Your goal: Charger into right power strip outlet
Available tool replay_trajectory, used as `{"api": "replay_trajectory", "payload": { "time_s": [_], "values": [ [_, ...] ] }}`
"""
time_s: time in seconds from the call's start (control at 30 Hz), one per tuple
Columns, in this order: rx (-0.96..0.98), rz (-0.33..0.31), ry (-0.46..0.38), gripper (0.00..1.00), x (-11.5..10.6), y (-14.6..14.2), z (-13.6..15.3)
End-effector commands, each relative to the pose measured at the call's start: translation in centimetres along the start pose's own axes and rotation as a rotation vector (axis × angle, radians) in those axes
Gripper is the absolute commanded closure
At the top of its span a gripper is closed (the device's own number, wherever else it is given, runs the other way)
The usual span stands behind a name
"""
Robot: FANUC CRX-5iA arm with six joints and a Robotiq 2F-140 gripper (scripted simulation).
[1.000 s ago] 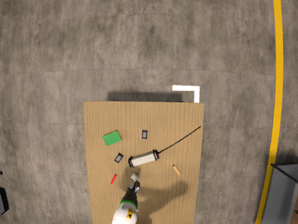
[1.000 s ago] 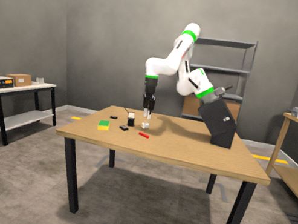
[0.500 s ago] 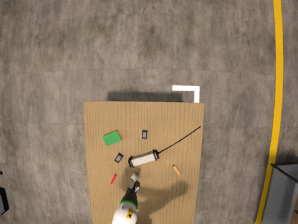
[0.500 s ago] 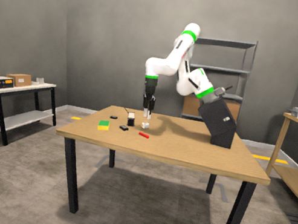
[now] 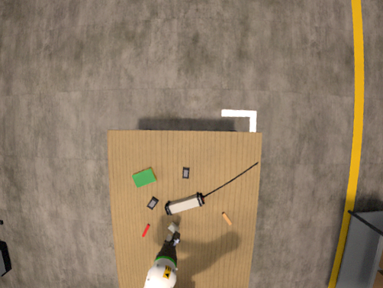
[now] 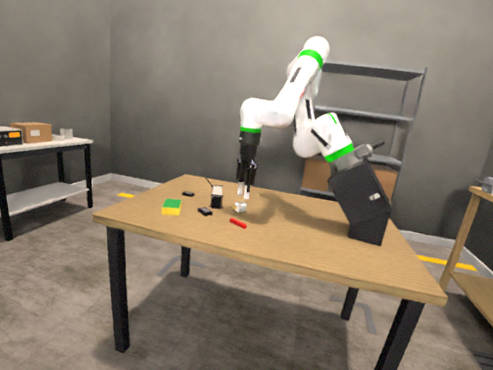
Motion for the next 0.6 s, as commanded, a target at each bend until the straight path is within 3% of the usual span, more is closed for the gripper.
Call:
{"api": "replay_trajectory", "payload": {
  "time_s": [0.0, 0.57],
  "values": [
    [0.000, 0.001, 0.001, 0.62, 0.8, 0.0, -0.1],
    [0.000, 0.001, 0.001, 0.62, 4.5, 0.0, 0.0]
  ]
}}
Point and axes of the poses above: the point where the finger pads meet when closed, its own x axis out along the fingers, its own y axis across the jaws, z = x × y, the point moved 6 cm from there along -x, back along the fingers, and after that the axes turned 5 degrees about x, right-handed, at the moved point
